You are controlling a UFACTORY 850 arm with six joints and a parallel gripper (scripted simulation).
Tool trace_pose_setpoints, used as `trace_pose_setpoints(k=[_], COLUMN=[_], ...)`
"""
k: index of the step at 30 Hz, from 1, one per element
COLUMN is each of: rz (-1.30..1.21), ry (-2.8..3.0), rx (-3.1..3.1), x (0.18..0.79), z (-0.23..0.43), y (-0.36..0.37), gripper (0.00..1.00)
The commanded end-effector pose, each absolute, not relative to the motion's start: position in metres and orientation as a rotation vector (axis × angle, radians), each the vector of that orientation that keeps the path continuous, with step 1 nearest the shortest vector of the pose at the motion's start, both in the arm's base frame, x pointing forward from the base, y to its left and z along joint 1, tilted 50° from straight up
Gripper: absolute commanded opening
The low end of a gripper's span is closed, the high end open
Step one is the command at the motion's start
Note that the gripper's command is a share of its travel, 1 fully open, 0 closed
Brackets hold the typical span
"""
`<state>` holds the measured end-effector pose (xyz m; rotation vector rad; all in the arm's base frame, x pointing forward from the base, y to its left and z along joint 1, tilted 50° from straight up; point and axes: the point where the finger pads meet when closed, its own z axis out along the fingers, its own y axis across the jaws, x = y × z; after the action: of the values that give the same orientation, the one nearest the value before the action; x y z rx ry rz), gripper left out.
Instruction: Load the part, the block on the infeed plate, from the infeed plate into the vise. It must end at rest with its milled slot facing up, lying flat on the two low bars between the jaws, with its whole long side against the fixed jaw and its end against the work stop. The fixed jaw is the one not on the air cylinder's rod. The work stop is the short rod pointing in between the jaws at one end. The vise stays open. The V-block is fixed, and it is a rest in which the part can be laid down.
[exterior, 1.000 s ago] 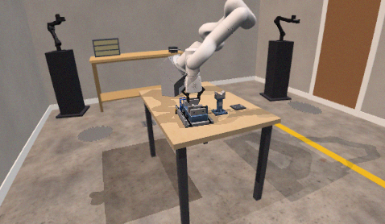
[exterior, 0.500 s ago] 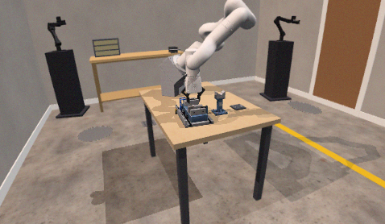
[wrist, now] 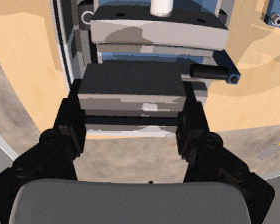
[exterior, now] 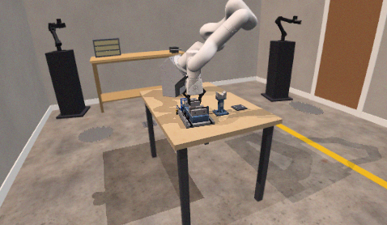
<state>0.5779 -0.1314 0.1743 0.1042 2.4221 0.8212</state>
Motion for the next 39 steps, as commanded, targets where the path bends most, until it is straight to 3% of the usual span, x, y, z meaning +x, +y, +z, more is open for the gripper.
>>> trace_pose_setpoints(k=[1, 39], rz=[0.82, 0.82], ry=[2.421, 2.421], rx=[0.104, 0.104], x=[0.5793, 0.5855], z=[0.1735, 0.1662], y=[-0.1309, -0.1249], gripper=[0.0, 0.0])
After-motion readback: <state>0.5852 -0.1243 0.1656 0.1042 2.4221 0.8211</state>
